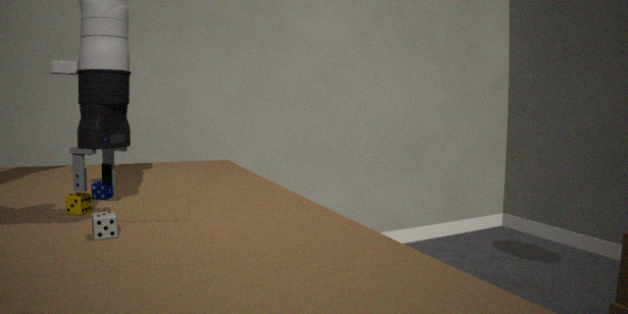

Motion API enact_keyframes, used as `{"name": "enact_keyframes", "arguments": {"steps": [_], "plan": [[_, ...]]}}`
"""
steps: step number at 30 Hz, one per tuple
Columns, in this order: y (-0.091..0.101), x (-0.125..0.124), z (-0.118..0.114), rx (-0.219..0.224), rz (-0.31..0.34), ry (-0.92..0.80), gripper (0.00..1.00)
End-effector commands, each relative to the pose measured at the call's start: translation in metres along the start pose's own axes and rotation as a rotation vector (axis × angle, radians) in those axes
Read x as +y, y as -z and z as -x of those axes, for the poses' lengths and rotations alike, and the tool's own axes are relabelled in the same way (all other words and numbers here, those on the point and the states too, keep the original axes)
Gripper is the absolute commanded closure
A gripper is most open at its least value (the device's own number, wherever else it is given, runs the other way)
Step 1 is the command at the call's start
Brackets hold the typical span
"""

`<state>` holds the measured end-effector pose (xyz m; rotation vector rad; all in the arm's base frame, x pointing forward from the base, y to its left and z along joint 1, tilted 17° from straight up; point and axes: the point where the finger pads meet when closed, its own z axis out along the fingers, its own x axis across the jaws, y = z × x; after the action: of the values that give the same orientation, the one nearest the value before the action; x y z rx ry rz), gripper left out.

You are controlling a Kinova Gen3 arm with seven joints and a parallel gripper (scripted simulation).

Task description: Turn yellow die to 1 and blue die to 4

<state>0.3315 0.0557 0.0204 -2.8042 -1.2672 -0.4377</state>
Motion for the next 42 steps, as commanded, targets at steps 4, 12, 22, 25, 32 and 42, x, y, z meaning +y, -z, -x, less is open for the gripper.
{"name": "enact_keyframes", "arguments": {"steps": [4,12,22,25,32,42], "plan": [[0.001,-0.008,-0.016,0.004,0.0,0.009,0.0],[0.001,-0.019,-0.036,0.004,0.0,0.009,0.0],[0.001,-0.027,-0.052,0.004,0.0,0.009,0.0],[0.001,-0.031,-0.058,0.004,0.0,0.009,0.0],[0.001,-0.036,-0.069,0.004,0.0,0.009,0.0],[0.001,-0.045,-0.085,0.004,0.0,0.009,0.0]]}}
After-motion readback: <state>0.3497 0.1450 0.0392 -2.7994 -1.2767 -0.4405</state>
